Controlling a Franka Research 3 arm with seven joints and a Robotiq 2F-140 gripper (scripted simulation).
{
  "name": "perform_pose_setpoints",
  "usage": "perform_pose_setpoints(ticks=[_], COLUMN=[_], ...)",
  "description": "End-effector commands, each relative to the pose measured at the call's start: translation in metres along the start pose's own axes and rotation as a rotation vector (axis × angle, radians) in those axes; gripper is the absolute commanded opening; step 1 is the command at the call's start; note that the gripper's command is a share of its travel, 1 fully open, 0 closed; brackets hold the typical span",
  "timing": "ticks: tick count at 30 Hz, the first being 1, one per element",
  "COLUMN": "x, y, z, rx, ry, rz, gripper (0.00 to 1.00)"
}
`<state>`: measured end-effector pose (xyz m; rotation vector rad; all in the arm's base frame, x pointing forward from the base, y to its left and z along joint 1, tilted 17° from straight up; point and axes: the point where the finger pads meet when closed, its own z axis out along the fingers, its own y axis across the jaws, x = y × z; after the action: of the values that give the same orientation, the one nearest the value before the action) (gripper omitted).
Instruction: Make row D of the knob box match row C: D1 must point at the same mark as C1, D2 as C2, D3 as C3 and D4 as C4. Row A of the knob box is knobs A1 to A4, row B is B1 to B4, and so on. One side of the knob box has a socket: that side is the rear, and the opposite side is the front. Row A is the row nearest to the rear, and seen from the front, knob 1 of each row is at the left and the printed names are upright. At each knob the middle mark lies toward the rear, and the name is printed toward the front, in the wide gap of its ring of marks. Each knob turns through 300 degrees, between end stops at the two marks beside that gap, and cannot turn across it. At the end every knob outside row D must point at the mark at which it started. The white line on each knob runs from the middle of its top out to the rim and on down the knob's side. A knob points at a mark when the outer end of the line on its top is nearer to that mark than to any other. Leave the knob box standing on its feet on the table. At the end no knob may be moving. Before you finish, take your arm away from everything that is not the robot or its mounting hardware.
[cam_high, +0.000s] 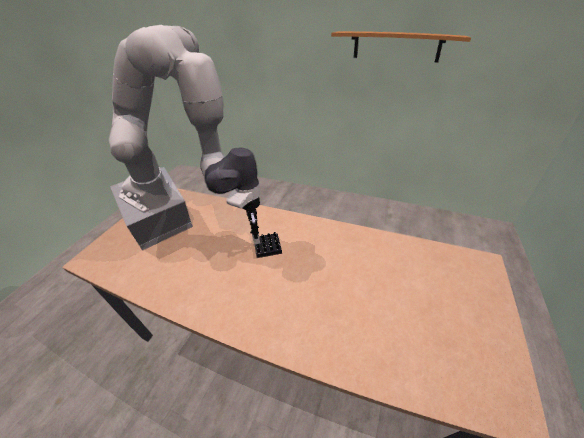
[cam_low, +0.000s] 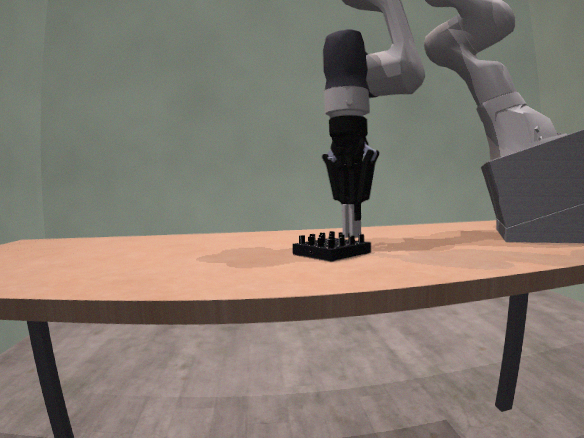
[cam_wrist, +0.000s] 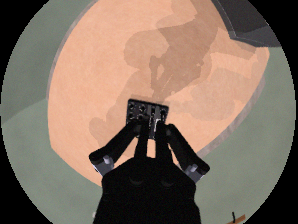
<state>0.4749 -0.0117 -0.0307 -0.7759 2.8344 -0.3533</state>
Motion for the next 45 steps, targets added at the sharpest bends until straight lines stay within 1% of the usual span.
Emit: perform_pose_setpoints(ticks=[1, 34, 45], x=[-0.0020, -0.0020, -0.0020], y=[-0.0007, -0.0007, -0.0007], z=[-0.0001, -0.0001, -0.0001], rx=[0.000, 0.000, 0.000], ry=[-0.004, -0.004, -0.004], rz=[0.007, 0.010, 0.051], gripper=[0.05, 0.05, 0.05])
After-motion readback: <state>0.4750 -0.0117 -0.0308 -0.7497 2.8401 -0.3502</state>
